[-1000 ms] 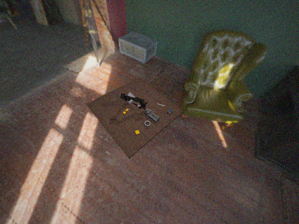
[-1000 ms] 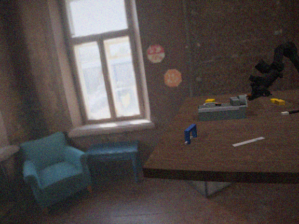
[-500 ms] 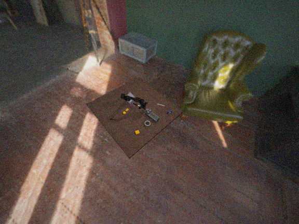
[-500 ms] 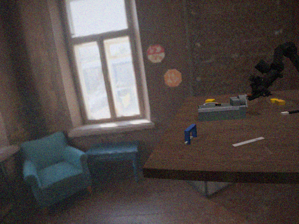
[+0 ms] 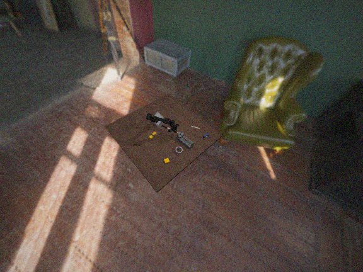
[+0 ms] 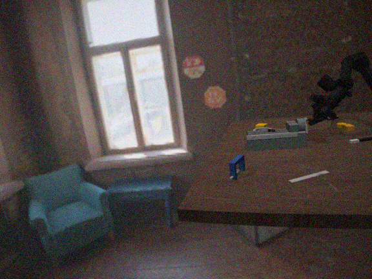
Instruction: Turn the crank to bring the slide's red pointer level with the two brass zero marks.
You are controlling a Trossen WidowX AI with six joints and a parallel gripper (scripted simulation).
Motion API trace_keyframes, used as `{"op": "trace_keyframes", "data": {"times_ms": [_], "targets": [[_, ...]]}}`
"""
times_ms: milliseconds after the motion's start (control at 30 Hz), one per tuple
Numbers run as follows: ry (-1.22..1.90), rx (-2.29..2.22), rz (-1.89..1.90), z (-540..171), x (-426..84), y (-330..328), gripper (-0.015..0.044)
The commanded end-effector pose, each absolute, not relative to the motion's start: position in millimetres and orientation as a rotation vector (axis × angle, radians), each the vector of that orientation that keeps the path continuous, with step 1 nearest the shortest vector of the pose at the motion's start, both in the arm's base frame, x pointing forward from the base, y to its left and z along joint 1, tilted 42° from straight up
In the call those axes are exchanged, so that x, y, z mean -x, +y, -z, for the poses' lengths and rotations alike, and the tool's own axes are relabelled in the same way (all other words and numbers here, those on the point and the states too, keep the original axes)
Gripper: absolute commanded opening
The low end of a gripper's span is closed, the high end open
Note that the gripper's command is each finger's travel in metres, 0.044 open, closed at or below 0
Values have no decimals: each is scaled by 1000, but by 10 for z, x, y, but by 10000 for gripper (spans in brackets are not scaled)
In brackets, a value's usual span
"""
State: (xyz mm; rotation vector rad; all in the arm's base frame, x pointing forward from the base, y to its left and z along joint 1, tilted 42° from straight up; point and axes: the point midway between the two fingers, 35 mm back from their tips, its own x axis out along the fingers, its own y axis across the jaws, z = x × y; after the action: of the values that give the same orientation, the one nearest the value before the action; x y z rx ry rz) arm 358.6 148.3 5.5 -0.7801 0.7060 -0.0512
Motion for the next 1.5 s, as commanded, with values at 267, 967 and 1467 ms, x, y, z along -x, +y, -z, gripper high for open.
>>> {"op": "trace_keyframes", "data": {"times_ms": [267, 967, 1467], "targets": [[704, 772, 48, -50, -3582, 1494, 0], [706, 780, 51, -54, -3586, 1483, 289], [708, 778, 50, -330, -3548, 1734, 440]]}}
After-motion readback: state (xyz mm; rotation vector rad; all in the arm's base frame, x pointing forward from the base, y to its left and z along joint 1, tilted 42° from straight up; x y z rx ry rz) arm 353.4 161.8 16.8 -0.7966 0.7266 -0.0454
